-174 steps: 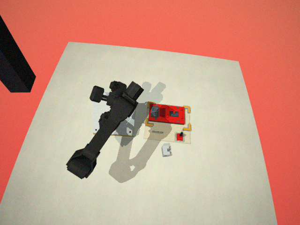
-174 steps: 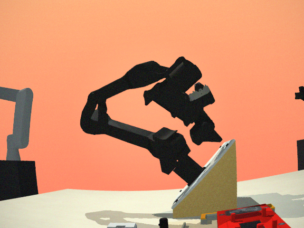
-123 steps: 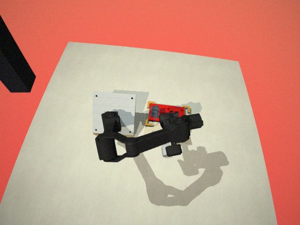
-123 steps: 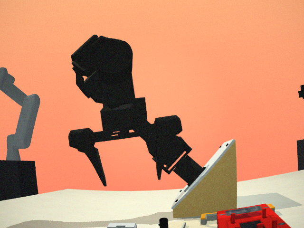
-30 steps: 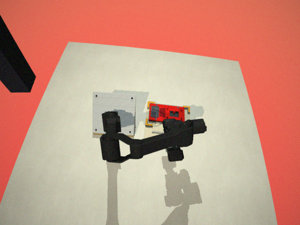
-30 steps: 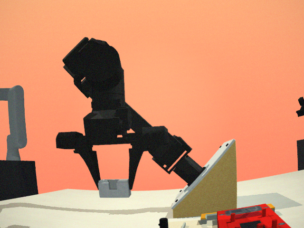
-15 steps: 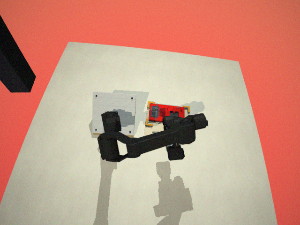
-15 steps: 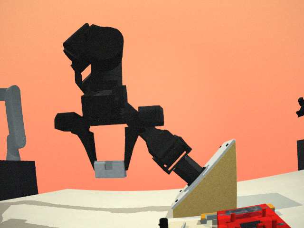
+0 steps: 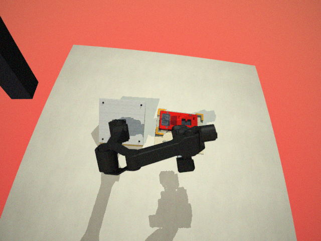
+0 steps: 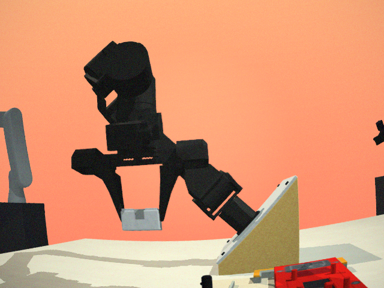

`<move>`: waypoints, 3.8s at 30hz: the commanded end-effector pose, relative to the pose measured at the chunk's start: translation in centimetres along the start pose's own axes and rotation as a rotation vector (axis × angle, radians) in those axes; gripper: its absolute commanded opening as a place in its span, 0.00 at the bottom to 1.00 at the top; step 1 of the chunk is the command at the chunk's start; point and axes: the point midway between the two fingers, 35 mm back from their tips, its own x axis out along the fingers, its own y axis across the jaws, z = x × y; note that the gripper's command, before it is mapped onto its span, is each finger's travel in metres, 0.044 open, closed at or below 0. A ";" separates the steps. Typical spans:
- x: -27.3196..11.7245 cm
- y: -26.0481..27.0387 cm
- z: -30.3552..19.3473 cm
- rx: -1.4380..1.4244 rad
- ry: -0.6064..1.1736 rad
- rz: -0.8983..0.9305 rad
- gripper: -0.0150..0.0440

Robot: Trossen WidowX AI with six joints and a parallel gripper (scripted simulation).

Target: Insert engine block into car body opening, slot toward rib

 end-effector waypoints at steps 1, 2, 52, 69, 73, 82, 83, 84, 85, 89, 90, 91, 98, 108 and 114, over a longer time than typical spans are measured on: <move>0.0 -0.1 -0.4 0.000 -0.099 0.002 0.25; 0.0 -0.1 -0.6 -0.001 -0.132 0.003 0.25; 5.5 -0.3 -3.4 -0.010 -0.906 -0.013 0.25; 9.1 -0.3 -3.8 -0.011 -0.905 -0.014 0.25; 9.7 -0.3 -3.9 -0.011 -0.905 -0.014 0.25; 11.4 -0.3 -4.1 -0.012 -0.905 -0.014 0.25; 11.7 -0.3 -4.1 -0.012 -0.905 -0.014 0.25; 11.9 -0.3 -4.1 -0.012 -0.905 -0.014 0.25; 12.0 -0.3 -4.2 -0.012 -0.905 -0.014 0.25; 12.2 -0.3 -4.2 -0.012 -0.905 -0.014 0.25; 12.2 -0.3 -4.2 -0.012 -0.905 -0.014 0.25; 12.2 -0.3 -4.2 -0.012 -0.905 -0.014 0.25; 11.7 -0.5 -3.8 -0.012 -0.905 -0.014 0.25; 11.8 -0.5 -3.8 -0.012 -0.905 -0.014 0.25; 11.8 -0.5 -3.8 -0.012 -0.905 -0.014 0.25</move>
